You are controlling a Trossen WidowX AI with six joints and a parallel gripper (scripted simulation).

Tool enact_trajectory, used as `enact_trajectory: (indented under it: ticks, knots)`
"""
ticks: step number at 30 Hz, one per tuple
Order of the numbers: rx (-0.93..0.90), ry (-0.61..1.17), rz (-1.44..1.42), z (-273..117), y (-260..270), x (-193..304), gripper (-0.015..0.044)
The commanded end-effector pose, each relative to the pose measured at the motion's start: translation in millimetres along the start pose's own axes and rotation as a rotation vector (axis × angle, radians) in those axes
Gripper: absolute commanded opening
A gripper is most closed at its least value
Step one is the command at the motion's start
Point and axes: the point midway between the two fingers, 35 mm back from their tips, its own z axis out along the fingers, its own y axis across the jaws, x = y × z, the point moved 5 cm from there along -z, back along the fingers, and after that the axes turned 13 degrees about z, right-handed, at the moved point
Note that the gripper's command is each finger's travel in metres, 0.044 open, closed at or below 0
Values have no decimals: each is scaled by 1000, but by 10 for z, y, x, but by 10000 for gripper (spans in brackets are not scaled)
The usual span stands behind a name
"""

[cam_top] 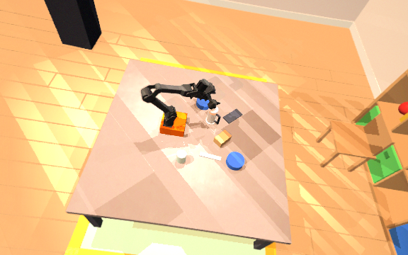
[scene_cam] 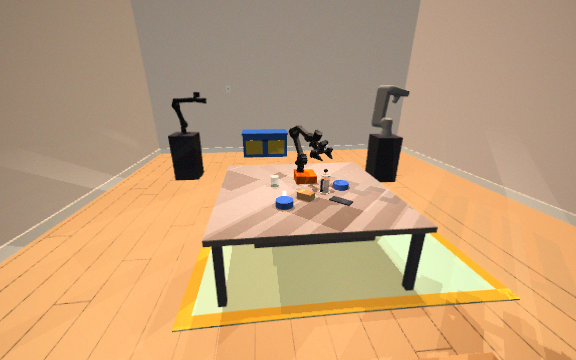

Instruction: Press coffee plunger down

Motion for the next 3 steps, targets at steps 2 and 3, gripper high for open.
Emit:
enact_trajectory:
  ticks: [2,3]
  knots:
    - [-1,19,-3,-28,-5,35,440]
    - [-1,19,-3,-28,-5,35,440]
